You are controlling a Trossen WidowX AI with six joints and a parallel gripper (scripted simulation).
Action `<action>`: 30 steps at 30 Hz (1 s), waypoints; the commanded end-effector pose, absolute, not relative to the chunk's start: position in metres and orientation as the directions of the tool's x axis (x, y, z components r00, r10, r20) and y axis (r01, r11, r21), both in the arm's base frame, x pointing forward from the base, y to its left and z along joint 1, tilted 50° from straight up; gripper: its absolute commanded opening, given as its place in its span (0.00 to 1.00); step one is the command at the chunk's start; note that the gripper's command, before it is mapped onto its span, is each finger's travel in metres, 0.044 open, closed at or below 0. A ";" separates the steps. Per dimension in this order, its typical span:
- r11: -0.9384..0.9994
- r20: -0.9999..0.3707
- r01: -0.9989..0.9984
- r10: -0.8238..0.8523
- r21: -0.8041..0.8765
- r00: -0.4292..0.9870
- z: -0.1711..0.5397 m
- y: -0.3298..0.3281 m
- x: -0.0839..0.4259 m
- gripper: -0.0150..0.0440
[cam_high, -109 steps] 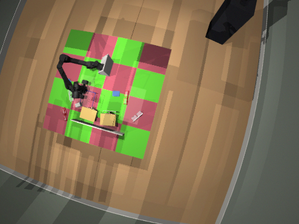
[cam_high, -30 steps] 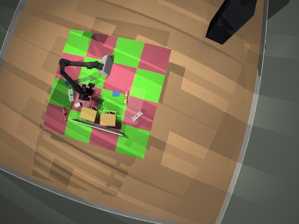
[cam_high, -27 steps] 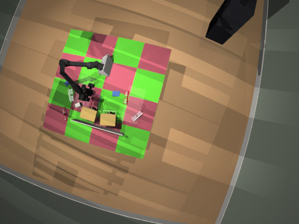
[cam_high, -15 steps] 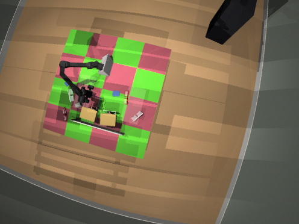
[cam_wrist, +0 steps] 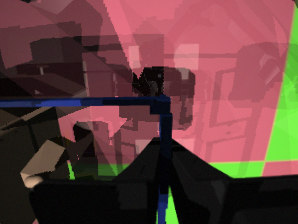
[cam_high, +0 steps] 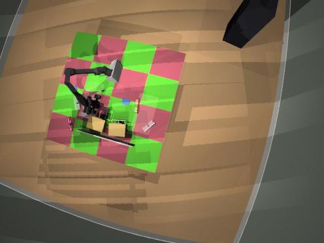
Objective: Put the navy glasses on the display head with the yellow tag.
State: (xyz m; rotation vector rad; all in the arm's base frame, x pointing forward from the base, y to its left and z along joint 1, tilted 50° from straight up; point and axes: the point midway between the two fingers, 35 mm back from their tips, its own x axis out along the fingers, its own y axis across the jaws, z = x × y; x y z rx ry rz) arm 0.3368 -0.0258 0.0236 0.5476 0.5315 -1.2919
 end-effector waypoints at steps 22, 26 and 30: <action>0.190 -0.644 0.979 -0.740 0.080 0.196 0.026 -0.021 0.374 0.25; 0.190 -0.643 0.979 -0.740 0.080 0.196 0.026 -0.020 0.380 0.25; 0.190 -0.643 0.979 -0.740 0.080 0.196 0.027 -0.019 0.385 0.25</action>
